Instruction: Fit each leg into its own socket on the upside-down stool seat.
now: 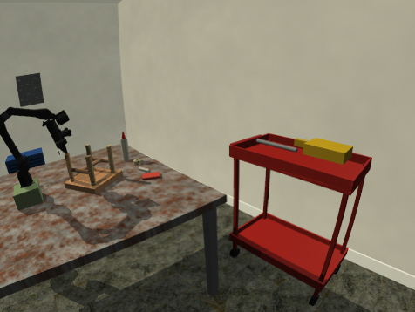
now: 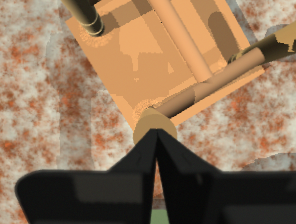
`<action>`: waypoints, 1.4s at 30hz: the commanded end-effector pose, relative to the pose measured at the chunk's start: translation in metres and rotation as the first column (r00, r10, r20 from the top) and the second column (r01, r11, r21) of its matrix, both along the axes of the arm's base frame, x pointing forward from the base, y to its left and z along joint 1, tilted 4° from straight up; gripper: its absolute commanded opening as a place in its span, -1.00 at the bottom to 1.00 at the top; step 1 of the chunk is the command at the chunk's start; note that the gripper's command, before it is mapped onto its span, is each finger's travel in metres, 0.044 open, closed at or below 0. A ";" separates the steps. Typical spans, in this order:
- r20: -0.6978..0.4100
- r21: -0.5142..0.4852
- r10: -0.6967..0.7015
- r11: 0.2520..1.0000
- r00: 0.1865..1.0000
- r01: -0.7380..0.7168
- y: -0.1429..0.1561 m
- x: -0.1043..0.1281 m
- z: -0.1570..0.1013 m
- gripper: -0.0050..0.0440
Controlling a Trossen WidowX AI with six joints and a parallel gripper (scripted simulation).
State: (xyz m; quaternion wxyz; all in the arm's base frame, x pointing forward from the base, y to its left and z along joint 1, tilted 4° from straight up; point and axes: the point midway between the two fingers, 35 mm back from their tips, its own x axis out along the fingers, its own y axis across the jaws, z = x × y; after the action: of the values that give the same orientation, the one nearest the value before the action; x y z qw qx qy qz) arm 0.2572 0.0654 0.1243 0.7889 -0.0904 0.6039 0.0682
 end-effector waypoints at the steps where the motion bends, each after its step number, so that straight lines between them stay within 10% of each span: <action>1: -0.045 -0.010 0.001 1.000 0.999 -0.002 -0.001 -0.001 -0.020 -0.80; 42: -0.045 -0.010 0.001 1.000 0.999 -0.002 -0.001 -0.001 -0.024 -0.80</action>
State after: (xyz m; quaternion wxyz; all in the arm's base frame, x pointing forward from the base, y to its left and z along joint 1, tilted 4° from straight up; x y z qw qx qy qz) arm 0.2574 0.0662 0.1228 0.7912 -0.0879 0.6010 0.0710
